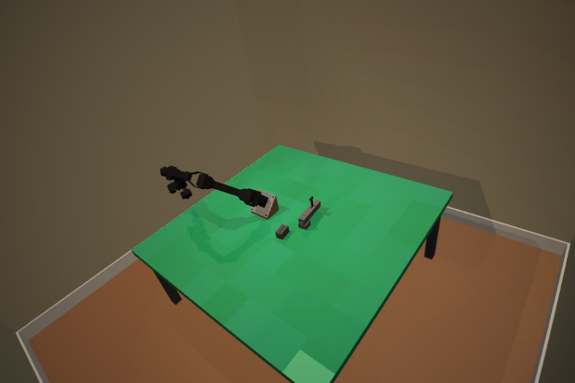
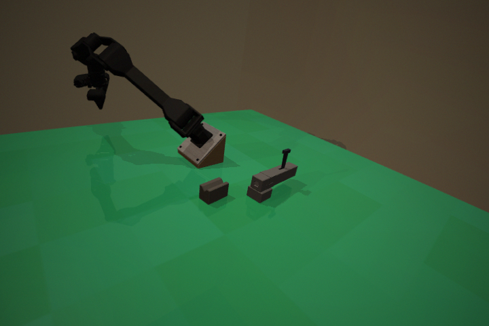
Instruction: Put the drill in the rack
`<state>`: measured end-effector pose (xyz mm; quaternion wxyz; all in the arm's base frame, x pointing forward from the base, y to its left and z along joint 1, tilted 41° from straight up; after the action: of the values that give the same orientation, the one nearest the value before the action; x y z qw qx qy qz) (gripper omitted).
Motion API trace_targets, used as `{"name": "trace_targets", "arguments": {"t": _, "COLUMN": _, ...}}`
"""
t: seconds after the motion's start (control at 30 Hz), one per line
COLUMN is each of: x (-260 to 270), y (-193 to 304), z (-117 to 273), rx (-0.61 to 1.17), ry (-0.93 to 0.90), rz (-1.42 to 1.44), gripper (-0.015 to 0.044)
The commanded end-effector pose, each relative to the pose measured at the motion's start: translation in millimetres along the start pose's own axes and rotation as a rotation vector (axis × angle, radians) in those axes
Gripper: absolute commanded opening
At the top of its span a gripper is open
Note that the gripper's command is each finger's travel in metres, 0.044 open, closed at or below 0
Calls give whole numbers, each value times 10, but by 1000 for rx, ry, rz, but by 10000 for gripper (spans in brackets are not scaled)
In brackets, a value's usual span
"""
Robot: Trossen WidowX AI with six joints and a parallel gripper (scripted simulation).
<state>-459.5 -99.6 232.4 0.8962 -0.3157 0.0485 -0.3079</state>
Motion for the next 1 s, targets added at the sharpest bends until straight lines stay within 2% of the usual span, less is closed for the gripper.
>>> {"name": "trace_targets", "arguments": {"t": 0.0, "x": 0, "y": 0, "z": 0, "rx": 0, "ry": 0, "rz": 0, "gripper": 374}}
{"name": "trace_targets", "arguments": {"t": 0.3, "x": 36, "y": -20, "z": -28, "rx": 0, "ry": -8, "rz": 1, "gripper": 137}}
{"name": "trace_targets", "arguments": {"t": 0.47, "x": 418, "y": -234, "z": -208, "rx": -8, "ry": -55, "rz": 14, "gripper": 6}}
{"name": "trace_targets", "arguments": {"t": 0.97, "x": 2015, "y": -891, "z": -34, "rx": -156, "ry": -93, "rz": 46, "gripper": 0}}
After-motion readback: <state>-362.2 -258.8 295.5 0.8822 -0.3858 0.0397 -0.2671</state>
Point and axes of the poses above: the point midway between the two fingers, 35 mm back from their tips, its own z axis back along the fingers, its own x axis across the jaws, y = z × x, the point moved 8 cm from there along z, back along the fingers, and after that the axes turned 12 degrees about -z, right-handed, at the moved point
